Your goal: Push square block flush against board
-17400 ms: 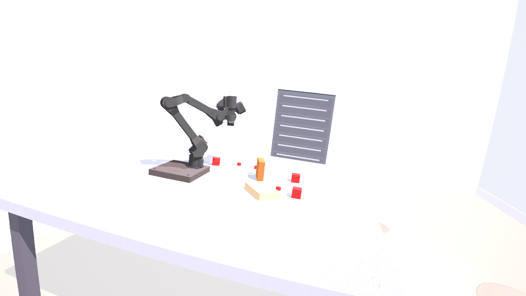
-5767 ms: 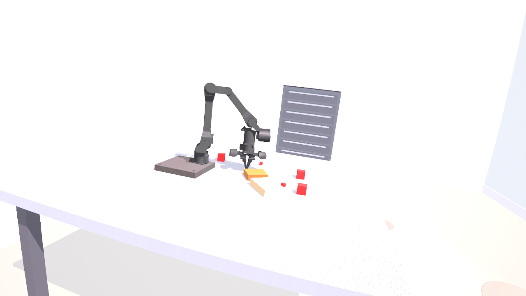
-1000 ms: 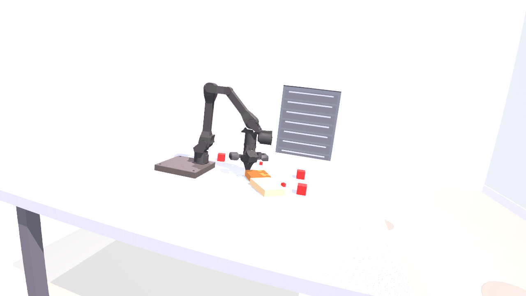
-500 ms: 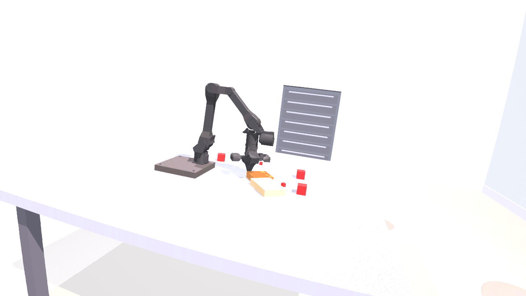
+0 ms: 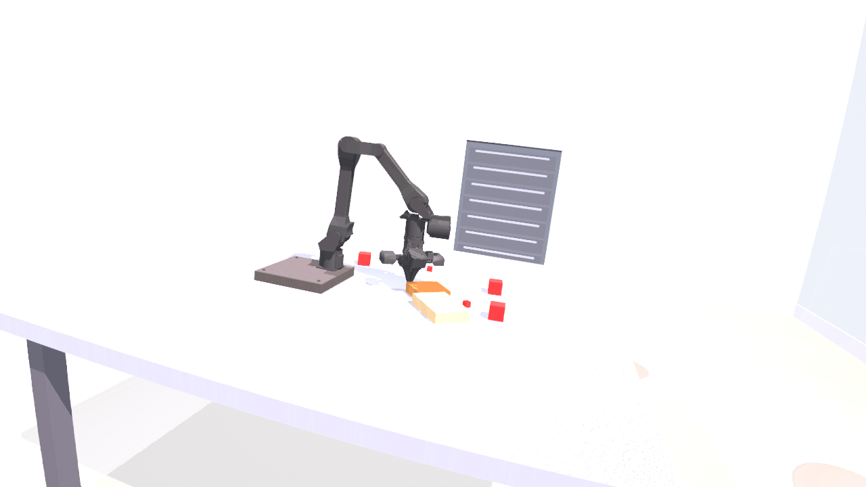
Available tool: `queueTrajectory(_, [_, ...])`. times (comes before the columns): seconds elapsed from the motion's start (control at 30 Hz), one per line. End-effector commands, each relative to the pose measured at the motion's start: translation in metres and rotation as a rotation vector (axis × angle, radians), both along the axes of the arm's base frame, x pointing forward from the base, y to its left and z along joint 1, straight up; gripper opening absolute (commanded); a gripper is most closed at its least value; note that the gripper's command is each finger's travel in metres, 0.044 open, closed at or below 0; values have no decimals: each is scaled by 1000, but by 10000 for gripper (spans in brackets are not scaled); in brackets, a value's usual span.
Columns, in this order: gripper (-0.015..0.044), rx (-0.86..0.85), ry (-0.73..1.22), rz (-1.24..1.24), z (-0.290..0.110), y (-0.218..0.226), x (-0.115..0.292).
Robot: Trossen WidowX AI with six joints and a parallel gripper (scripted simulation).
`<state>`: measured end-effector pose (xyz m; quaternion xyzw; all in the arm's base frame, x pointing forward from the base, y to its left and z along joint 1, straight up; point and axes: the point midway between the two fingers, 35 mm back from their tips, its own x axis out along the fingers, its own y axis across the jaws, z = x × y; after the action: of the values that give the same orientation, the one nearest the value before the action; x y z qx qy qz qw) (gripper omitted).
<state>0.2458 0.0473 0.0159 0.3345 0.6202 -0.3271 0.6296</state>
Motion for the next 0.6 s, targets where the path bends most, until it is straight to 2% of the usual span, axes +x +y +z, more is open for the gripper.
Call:
queueTrajectory(0.0, [0,-3,-3,-3,0,4,-4])
queueTrajectory(0.5, [0,-1,-1,-3,-1,22,-19])
queueTrajectory(0.57, [0,1,1,-1,11,21,-15])
